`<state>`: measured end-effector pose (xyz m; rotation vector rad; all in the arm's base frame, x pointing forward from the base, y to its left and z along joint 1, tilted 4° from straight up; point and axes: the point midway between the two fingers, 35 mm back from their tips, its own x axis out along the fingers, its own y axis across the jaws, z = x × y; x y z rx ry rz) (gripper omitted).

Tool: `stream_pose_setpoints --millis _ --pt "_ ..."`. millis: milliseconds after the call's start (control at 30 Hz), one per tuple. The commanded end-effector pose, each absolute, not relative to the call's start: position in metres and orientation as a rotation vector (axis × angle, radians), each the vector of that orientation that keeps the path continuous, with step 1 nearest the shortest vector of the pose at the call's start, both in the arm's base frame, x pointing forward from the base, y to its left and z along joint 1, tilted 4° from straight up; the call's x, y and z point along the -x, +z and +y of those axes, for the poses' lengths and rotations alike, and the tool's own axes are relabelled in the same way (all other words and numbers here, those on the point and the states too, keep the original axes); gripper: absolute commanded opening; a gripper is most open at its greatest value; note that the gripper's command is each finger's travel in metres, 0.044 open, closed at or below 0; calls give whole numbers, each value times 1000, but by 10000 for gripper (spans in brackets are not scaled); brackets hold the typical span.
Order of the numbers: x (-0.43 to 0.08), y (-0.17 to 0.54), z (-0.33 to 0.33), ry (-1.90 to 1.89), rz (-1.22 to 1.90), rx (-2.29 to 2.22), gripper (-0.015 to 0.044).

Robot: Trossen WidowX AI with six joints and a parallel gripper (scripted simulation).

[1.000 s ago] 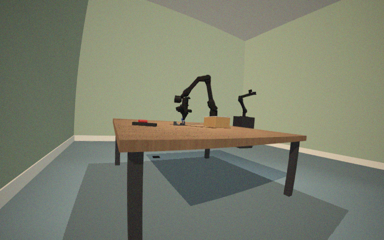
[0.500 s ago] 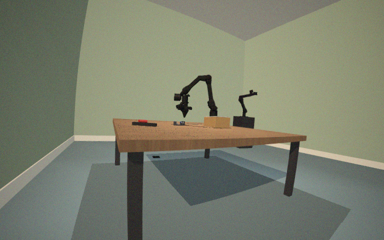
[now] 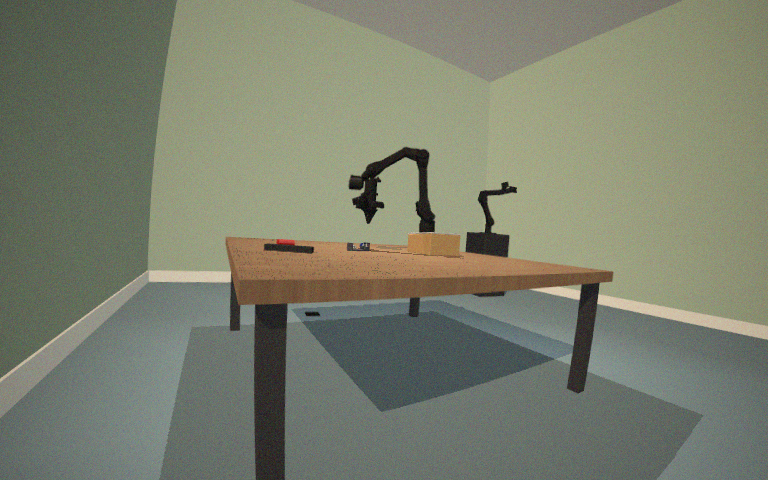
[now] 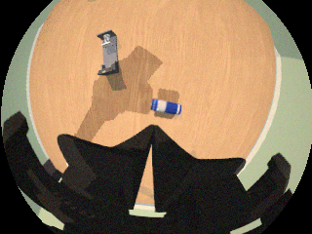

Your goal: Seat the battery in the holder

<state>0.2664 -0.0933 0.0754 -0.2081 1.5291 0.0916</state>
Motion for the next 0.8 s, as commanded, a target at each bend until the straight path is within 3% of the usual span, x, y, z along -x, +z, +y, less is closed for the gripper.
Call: stream_pose_setpoints --millis 0,300,533,767 --pt "-267 75 -94 78 1529 194 26" --pt "-272 38 -110 -591 1433 -504 247" --pt "-272 12 -122 -1077 1214 -1023 247" --pt "-272 11 -122 -1089 1206 -1036 247"
